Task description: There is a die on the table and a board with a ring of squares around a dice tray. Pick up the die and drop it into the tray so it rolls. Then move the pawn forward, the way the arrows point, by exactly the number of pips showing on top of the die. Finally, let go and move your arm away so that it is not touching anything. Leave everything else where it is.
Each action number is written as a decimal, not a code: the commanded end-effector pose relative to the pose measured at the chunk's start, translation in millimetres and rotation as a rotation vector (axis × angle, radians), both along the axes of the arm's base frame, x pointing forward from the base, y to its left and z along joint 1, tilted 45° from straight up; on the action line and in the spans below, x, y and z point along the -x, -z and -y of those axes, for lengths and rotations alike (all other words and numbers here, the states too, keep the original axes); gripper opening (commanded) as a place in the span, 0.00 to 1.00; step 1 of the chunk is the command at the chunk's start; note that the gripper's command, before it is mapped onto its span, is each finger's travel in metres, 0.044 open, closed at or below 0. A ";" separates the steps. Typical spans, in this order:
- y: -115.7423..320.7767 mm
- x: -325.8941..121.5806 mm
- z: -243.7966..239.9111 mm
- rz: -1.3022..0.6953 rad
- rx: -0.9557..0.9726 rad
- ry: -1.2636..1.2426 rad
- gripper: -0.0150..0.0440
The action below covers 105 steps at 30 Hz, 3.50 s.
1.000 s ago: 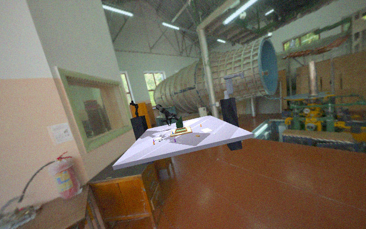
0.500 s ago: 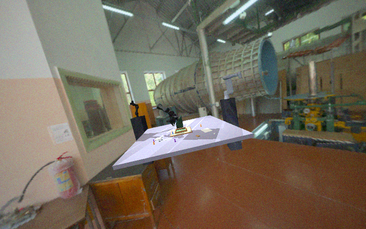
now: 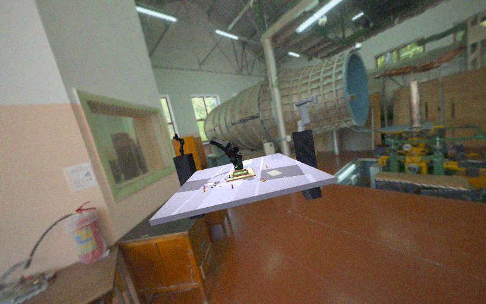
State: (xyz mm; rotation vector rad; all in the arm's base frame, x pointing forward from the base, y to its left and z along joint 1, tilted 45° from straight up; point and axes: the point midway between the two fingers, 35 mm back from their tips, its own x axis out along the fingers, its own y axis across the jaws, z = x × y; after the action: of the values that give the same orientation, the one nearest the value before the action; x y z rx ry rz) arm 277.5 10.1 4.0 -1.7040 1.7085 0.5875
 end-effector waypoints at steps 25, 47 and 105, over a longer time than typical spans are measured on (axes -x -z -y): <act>36.2 15.3 -5.8 -0.265 -0.449 -0.111 0.25; -11.8 1.9 -14.9 -0.184 -0.834 -0.189 0.25; 12.9 6.2 -24.7 -0.172 0.014 -0.163 1.00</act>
State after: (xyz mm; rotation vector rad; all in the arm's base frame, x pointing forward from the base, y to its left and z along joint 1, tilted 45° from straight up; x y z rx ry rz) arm 265.7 35.8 -10.3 -1.7827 1.6899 0.9162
